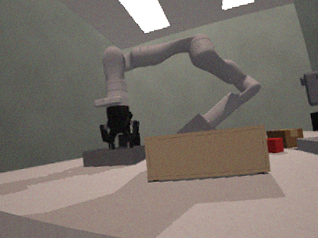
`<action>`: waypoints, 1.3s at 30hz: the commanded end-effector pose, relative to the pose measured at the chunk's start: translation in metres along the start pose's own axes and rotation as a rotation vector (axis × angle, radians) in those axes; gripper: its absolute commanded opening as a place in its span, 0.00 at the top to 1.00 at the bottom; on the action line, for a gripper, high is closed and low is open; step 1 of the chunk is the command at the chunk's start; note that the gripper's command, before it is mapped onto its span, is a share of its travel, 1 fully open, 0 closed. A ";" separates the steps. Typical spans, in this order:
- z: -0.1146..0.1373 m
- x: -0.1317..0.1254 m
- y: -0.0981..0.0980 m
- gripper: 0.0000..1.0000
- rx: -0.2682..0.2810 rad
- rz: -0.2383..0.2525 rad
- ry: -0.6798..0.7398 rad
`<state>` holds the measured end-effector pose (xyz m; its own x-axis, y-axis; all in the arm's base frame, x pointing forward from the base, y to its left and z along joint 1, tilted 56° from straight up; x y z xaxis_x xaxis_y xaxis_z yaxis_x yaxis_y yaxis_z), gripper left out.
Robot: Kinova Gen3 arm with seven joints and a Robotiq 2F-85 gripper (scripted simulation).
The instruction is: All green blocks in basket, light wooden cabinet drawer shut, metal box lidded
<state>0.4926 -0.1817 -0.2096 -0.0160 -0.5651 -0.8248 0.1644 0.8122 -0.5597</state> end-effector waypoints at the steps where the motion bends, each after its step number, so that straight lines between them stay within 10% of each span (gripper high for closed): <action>1: 0.000 0.000 -0.001 0.34 0.002 -0.001 0.000; 26: 0.000 0.000 -0.001 0.34 0.002 -0.001 0.000; 27: 0.000 0.000 -0.001 0.90 0.002 -0.001 0.000; 39: 0.000 0.000 -0.001 0.90 0.002 -0.001 0.000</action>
<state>0.4927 -0.1824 -0.2092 -0.0160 -0.5657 -0.8245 0.1652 0.8117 -0.5602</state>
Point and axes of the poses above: the point where the finger pads meet when closed, its own y axis out along the fingers, its own x axis across the jaws, z = x × y, the point moved 3 cm from there along -y, back along the fingers, and after that the axes turned 6 degrees about y, right-handed, at the moved point
